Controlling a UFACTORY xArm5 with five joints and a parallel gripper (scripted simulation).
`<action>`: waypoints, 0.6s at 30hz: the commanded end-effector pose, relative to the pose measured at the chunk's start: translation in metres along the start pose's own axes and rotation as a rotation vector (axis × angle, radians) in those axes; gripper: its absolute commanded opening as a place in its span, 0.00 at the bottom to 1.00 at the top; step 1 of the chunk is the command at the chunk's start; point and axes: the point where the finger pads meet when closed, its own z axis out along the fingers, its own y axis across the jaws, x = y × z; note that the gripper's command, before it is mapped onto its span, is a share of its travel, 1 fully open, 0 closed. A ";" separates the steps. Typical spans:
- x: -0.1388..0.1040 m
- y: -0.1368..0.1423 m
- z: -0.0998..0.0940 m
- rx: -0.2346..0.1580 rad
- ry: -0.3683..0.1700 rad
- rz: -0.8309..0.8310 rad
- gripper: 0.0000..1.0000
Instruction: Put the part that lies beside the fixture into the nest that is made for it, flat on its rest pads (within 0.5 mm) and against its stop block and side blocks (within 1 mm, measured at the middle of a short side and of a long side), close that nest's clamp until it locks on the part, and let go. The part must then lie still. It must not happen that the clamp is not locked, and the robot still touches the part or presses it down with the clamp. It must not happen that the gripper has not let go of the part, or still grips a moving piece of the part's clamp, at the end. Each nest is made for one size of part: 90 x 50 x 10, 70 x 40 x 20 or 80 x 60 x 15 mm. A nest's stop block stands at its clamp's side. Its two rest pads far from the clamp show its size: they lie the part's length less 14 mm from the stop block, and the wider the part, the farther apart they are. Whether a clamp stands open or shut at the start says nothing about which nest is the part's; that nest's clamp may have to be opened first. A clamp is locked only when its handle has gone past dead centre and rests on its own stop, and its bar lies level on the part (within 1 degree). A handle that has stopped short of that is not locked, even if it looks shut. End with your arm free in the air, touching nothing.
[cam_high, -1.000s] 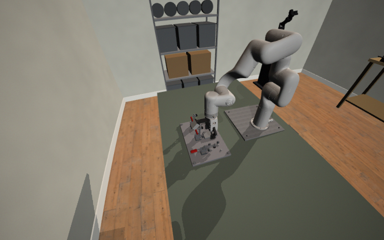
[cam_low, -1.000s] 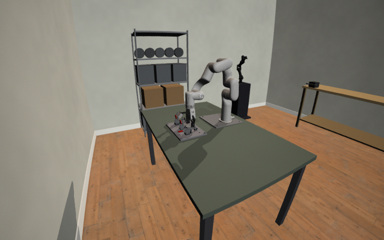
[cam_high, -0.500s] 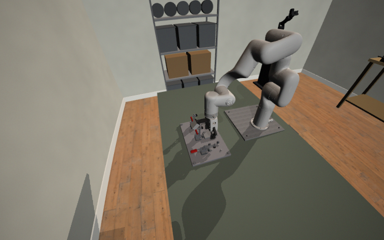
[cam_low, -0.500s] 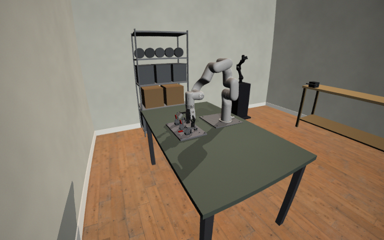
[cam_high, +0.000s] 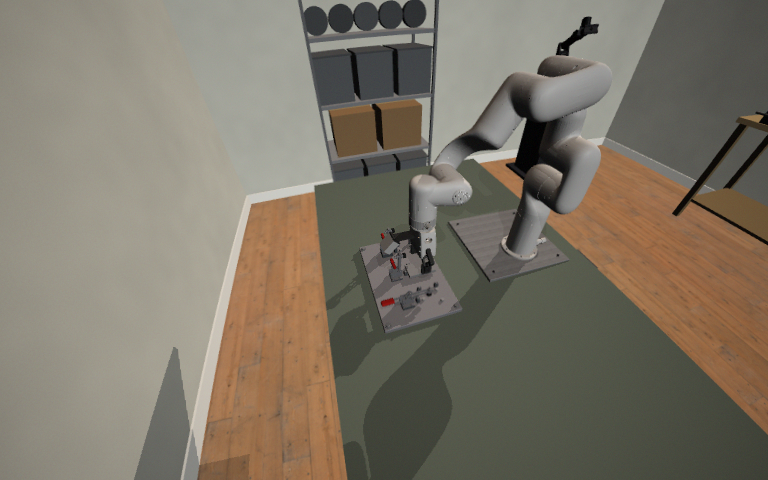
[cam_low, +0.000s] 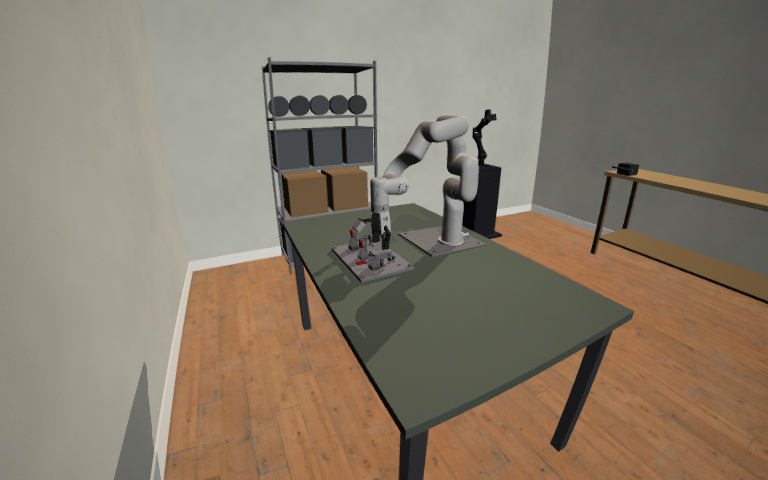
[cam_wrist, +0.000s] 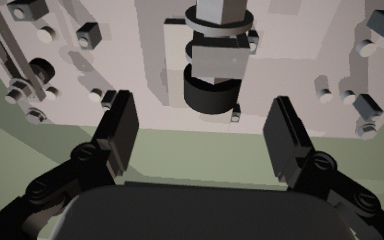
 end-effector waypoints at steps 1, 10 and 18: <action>0.001 0.000 -0.012 0.000 0.002 0.000 1.00; 0.001 0.000 -0.036 0.000 0.002 0.000 1.00; 0.001 0.000 -0.039 0.000 0.002 0.000 1.00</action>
